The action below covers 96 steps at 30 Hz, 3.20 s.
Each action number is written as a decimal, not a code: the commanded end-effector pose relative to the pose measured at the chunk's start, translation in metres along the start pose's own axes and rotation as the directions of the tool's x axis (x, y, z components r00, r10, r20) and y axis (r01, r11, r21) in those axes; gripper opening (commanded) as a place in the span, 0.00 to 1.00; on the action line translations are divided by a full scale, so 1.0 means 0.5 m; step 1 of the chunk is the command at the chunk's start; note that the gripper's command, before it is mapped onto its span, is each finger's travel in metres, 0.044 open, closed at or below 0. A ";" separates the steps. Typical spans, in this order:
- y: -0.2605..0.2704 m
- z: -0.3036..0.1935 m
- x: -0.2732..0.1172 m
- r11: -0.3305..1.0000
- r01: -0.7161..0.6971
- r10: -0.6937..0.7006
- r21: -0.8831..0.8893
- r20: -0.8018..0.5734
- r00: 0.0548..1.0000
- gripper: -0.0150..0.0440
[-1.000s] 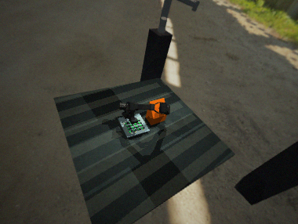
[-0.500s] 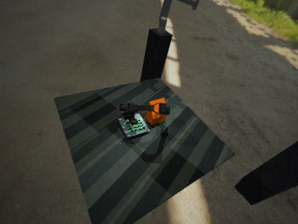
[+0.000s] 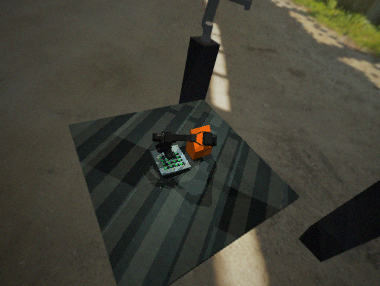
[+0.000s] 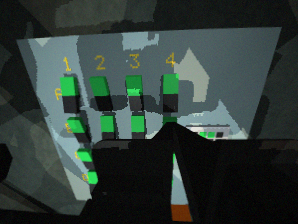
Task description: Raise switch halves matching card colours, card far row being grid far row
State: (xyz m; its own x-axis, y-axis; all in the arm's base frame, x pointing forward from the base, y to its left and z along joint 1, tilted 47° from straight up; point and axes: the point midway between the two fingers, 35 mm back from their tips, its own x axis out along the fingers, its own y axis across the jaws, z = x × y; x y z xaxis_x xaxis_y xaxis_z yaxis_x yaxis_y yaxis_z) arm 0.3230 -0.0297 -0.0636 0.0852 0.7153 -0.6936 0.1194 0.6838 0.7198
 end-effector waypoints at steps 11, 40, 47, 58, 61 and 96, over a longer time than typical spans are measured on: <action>0.000 -0.001 0.002 1.000 -0.004 0.004 0.005 0.000 1.000 0.25; 0.000 -0.001 0.010 1.000 -0.004 0.004 0.005 0.000 1.000 0.25; 0.000 -0.001 0.012 1.000 -0.004 0.004 0.005 0.000 1.000 0.25; 0.000 0.001 0.005 1.000 0.000 0.000 0.000 0.002 1.000 0.25; -0.002 -0.002 -0.088 1.000 0.000 0.000 0.004 0.021 1.000 0.25; 0.196 -0.081 -0.045 1.000 -0.007 0.007 0.008 -0.002 1.000 0.25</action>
State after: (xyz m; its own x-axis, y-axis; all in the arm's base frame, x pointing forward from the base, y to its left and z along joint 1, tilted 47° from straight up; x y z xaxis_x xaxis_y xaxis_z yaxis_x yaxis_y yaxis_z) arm 0.2937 0.0250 0.0268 0.0846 0.7171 -0.6918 0.1155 0.6826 0.7216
